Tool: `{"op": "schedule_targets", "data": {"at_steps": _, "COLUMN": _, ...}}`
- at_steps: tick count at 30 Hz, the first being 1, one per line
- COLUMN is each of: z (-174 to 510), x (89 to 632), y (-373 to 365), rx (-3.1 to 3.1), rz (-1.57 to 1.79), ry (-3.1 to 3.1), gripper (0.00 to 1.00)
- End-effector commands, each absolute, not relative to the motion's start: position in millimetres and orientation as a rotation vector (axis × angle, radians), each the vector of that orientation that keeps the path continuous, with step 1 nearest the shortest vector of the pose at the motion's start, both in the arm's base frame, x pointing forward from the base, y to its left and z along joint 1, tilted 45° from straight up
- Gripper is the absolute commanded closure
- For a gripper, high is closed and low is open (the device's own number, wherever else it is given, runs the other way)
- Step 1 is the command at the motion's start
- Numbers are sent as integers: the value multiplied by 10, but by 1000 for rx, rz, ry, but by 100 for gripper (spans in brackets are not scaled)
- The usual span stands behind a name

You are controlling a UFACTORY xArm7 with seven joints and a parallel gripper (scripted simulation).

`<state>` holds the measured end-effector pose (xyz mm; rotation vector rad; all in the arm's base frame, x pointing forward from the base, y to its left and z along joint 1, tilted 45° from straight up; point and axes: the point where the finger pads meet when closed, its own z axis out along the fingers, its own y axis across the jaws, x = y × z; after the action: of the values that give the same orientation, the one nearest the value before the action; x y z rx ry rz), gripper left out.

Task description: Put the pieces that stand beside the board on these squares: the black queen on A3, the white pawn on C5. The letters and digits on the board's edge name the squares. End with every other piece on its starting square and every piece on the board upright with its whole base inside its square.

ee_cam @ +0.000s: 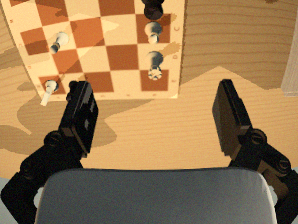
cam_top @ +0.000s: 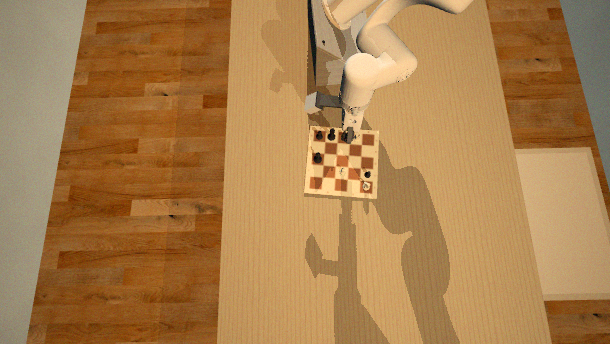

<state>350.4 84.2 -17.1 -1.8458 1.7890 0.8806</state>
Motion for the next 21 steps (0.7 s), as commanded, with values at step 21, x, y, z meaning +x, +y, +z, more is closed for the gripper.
{"op": "schedule_targets", "data": {"at_steps": 21, "z": 36, "x": 3561, "y": 630, "rx": -1844, "rz": 875, "ry": 1791, "gripper": 0}}
